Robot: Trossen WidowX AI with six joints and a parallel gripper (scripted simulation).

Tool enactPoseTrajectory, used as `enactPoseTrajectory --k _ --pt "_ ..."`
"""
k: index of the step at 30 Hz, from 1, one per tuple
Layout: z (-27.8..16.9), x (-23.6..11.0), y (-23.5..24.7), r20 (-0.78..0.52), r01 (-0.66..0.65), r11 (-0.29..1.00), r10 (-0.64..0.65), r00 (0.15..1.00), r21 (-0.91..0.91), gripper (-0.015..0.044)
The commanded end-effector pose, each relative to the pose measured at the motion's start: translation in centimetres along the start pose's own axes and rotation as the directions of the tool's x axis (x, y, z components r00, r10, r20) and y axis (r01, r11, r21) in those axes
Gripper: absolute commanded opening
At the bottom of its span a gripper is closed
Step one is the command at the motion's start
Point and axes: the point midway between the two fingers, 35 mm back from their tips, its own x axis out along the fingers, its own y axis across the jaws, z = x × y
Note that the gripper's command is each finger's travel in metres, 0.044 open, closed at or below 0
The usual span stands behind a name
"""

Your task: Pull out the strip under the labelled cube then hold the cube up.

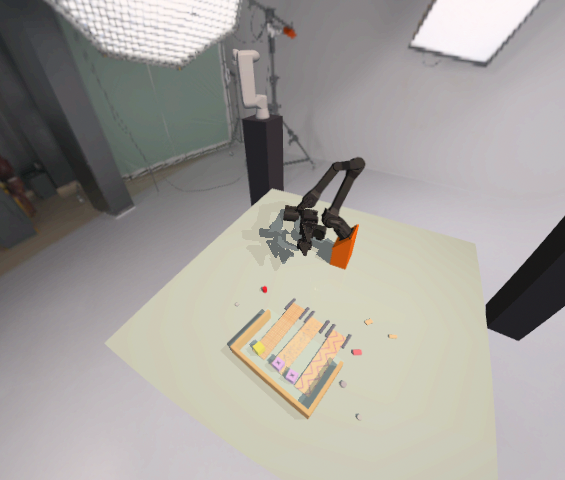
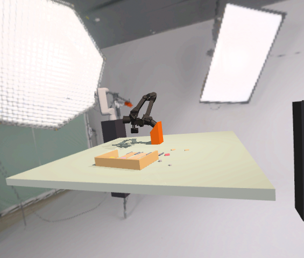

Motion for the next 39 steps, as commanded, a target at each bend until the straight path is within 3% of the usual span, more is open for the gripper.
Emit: enactPoseTrajectory --k 1,7,12,16,20,26,39 --pt "0.0 0.1 0.1 0.004 -0.004 1.000 0.004 1.000 0.012 0.0400" --pt "-0.3 3.2 2.1 0.107 -0.174 0.919 0.145 0.984 0.353 0.0400" --pt "-0.4 6.7 3.1 0.138 -0.304 0.735 0.278 0.950 0.606 0.0400" --pt "-0.3 9.6 3.0 0.113 -0.319 0.549 0.375 0.920 0.772 0.0400" --pt "0.3 12.4 2.1 0.049 -0.232 0.361 0.451 0.891 0.903 0.0400" --pt "1.1 14.3 0.8 -0.026 -0.093 0.217 0.492 0.870 0.972 0.0400" --pt "4.1 16.6 -3.1 -0.224 0.300 -0.069 0.513 0.829 0.951 0.0400"
